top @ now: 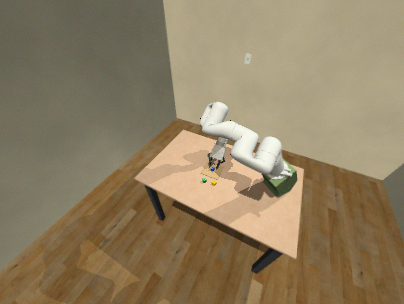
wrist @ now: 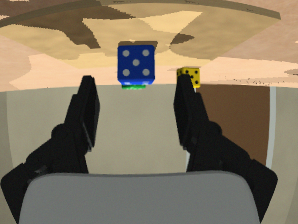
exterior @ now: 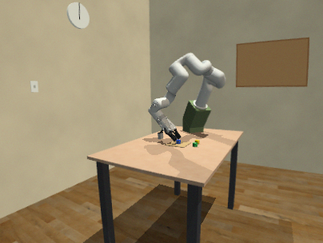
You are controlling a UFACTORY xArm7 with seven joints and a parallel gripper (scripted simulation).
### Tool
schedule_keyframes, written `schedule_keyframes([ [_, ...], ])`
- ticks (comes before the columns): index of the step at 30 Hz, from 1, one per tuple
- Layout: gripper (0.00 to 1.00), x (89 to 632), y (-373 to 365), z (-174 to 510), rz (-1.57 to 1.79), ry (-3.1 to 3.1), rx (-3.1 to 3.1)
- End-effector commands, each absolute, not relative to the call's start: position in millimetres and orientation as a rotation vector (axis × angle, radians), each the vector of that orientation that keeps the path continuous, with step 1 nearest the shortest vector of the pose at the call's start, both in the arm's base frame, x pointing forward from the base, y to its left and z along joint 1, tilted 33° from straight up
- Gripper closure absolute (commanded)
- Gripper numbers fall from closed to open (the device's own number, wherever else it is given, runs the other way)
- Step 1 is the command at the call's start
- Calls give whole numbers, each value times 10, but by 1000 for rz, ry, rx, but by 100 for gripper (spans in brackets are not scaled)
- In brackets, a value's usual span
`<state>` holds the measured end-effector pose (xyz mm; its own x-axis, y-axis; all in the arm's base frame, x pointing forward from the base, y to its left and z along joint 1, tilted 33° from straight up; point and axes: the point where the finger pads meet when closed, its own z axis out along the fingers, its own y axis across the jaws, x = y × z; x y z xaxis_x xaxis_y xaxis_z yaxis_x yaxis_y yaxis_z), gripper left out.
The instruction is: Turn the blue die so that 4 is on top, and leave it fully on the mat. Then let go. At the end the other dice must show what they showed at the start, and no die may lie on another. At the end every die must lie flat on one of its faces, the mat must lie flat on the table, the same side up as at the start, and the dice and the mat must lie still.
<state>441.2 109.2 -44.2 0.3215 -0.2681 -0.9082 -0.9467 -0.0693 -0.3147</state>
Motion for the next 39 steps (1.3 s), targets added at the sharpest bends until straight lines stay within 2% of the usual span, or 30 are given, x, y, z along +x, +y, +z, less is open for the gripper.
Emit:
schedule_keyframes([
  [1, 37, 4395, 1031, -354, 829, 1142, -1566],
  [26, 37, 4285, 812, 26, 826, 1145, -1569],
  [39, 37, 4270, 826, 62, 636, 1327, -1710],
])
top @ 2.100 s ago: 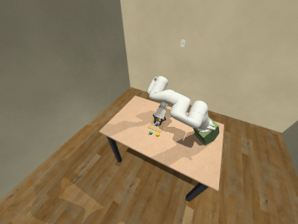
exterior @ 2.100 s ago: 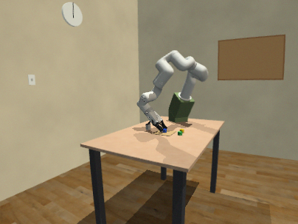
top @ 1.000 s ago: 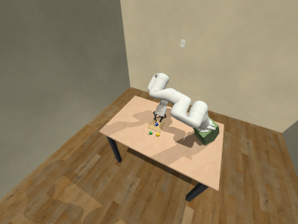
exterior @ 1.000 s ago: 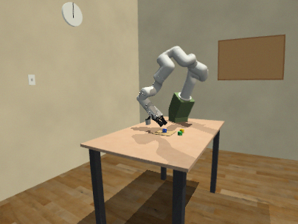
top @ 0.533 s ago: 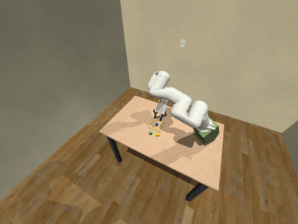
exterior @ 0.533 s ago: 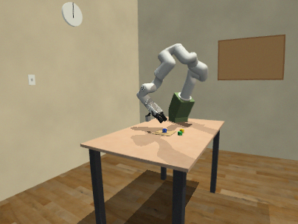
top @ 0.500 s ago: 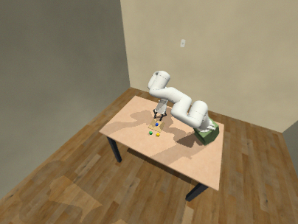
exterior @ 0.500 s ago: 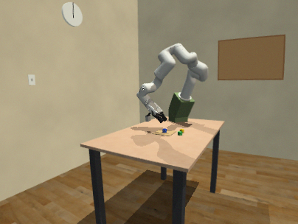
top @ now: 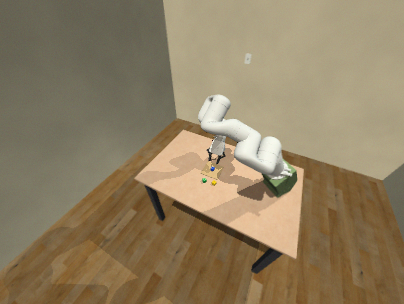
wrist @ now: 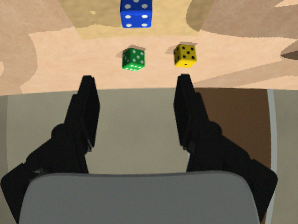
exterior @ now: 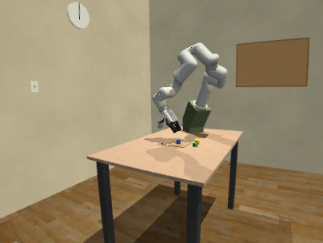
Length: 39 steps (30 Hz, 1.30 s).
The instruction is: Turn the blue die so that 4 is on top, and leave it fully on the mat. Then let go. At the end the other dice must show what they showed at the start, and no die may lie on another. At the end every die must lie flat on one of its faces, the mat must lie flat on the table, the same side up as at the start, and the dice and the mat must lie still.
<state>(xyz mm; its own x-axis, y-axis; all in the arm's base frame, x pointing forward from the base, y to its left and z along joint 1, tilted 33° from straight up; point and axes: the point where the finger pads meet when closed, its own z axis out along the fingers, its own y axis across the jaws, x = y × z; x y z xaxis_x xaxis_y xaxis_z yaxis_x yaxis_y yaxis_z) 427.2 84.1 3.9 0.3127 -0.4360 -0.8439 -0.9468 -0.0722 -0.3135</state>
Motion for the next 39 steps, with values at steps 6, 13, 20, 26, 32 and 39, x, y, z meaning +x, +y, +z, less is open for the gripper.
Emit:
schedule_keyframes([
  [6, 37, 4271, 843, 73, 612, 1349, -1728],
  [13, 37, 4271, 861, 81, 490, 1453, -1805],
  [20, 37, 4249, 868, 118, 421, 1506, -1841],
  [26, 37, 4252, 888, 103, 353, 1564, -1883],
  [32, 37, 4245, 894, 124, 213, 1660, -1945],
  [39, 0, 4235, 914, 150, 185, 1676, -1954],
])
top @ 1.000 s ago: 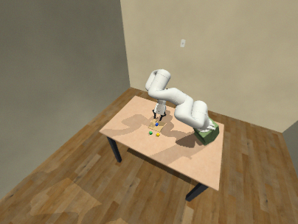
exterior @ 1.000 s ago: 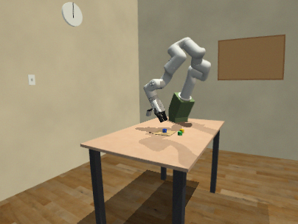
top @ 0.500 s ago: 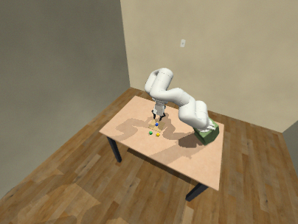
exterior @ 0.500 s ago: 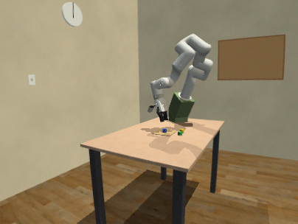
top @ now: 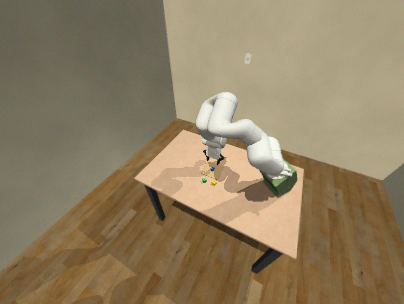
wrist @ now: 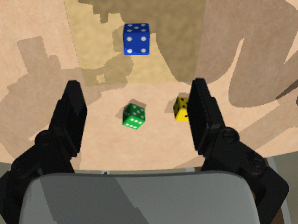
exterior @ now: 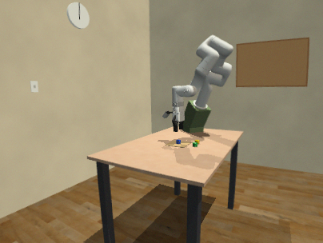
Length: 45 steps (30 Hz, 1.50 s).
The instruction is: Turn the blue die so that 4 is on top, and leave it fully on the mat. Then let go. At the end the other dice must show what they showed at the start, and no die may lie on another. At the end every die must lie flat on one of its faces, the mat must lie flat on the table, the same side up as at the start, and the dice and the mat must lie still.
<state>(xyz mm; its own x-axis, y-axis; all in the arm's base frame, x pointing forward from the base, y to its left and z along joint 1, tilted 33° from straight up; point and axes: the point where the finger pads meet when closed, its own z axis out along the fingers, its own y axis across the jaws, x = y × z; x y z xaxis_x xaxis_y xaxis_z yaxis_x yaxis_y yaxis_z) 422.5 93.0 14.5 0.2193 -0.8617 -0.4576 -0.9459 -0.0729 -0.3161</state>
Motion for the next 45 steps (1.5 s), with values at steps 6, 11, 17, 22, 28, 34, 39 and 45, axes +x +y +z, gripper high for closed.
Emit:
schedule_keyframes([
  [6, 0, 4235, 914, 150, 185, 1676, -1954],
  [11, 0, 4235, 914, 150, 185, 1676, -1954],
  [17, 0, 4233, 910, 157, 185, 1676, -1954],
  [22, 0, 4222, 888, 195, 185, 1676, -1954],
  [28, 0, 4164, 773, 392, 185, 1676, -1954],
  [34, 0, 4084, 613, 668, 185, 1676, -1954],
  [39, 0, 4049, 544, 787, 185, 1676, -1954],
  [45, 0, 4013, 472, 909, 185, 1676, -1954],
])
